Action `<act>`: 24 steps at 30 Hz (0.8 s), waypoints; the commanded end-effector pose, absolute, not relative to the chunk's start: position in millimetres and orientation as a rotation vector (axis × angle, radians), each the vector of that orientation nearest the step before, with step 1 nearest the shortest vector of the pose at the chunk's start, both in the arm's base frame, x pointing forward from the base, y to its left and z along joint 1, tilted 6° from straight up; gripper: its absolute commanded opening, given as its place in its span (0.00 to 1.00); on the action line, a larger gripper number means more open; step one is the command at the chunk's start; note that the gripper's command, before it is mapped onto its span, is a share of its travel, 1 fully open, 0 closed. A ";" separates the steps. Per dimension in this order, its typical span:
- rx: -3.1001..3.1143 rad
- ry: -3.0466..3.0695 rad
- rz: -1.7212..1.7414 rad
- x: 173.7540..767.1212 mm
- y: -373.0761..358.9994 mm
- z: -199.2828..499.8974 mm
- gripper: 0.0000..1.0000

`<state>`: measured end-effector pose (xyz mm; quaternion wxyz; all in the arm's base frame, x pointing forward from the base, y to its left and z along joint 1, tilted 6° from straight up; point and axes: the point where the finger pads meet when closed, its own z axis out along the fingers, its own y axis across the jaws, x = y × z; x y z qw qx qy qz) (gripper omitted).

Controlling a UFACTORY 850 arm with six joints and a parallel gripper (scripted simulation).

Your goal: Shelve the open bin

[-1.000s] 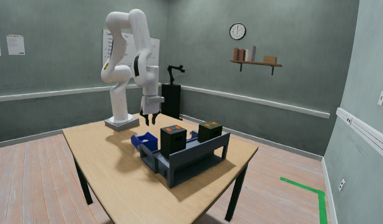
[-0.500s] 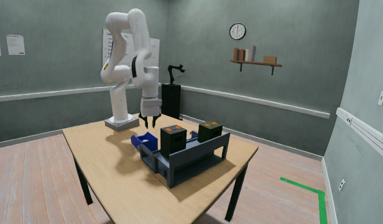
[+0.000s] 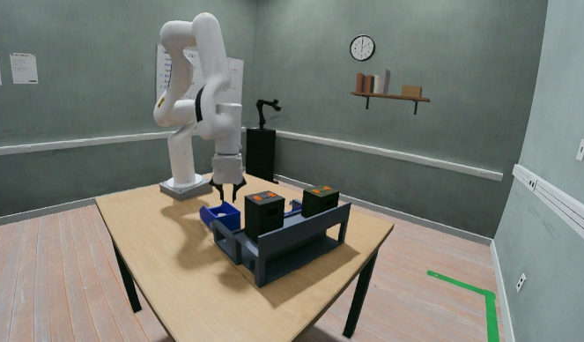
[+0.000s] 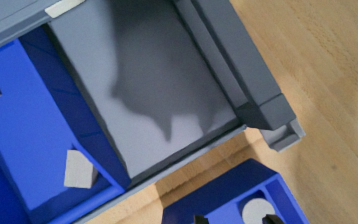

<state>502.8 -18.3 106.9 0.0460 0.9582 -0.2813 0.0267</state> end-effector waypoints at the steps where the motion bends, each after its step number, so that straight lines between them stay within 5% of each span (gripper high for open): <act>1: 2.880 -1.008 0.091 510.5 -23.1 107.1 0.34; 24: 2.626 -1.583 0.115 513.1 -24.8 106.9 0.34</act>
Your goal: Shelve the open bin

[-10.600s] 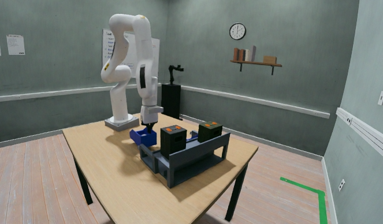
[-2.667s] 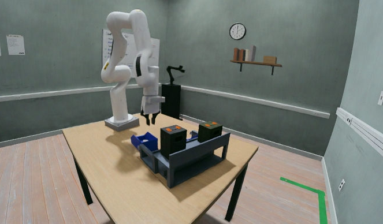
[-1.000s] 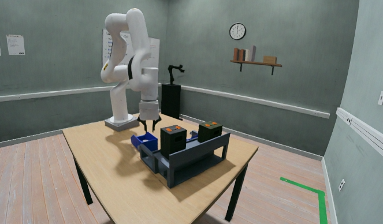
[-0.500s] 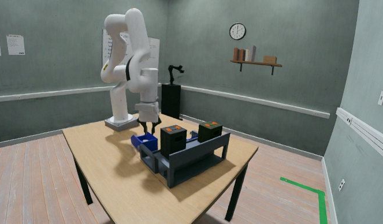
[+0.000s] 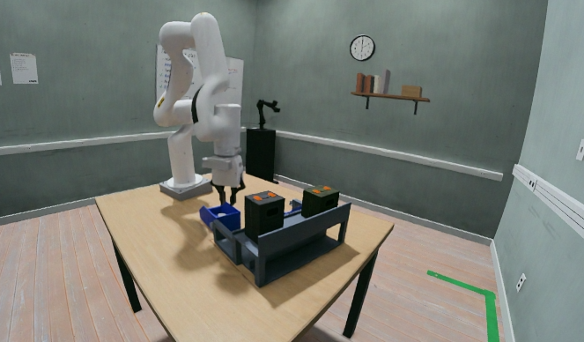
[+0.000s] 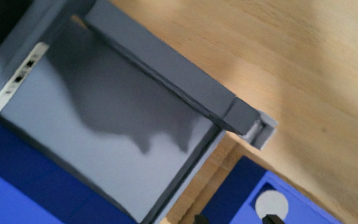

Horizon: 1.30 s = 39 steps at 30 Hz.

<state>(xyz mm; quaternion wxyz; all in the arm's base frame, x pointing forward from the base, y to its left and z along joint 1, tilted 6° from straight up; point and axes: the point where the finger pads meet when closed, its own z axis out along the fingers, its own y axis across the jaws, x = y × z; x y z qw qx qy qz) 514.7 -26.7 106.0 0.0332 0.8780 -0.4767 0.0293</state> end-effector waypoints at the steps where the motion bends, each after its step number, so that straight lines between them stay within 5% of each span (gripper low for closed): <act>1: 2.626 -1.583 0.115 513.1 -24.8 106.9 0.34; 39: 2.157 -2.207 0.140 506.7 -20.4 107.3 0.34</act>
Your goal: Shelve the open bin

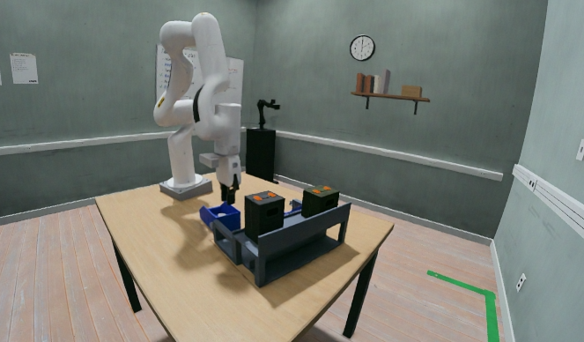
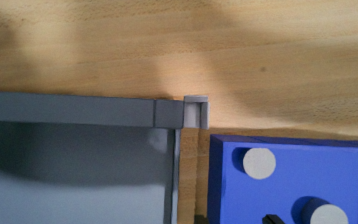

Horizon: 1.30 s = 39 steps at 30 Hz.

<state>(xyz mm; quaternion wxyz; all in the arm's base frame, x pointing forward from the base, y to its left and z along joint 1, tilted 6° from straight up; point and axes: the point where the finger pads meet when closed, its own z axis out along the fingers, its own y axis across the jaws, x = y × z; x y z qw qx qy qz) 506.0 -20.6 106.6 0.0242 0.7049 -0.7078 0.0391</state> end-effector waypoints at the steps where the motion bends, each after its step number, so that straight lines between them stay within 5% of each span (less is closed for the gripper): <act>1: 2.157 -2.207 0.140 506.7 -20.4 107.3 0.34; 39: 2.119 -2.244 0.142 505.4 -19.5 107.4 0.34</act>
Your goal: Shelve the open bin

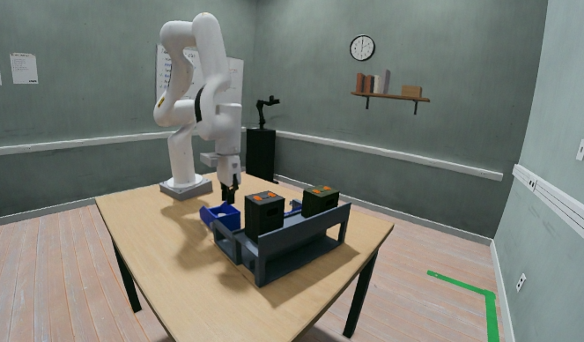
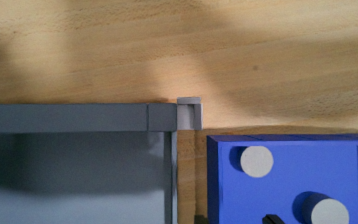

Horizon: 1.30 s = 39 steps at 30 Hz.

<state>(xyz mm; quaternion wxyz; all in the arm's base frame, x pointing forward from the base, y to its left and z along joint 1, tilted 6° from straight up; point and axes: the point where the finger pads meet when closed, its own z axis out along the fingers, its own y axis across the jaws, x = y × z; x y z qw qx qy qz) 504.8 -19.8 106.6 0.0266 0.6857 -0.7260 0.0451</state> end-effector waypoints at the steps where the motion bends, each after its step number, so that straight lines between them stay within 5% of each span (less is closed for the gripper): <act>1: 2.119 -2.244 0.142 505.1 -19.3 107.4 0.34; 39: 2.119 -2.244 0.142 504.9 -20.8 87.8 0.34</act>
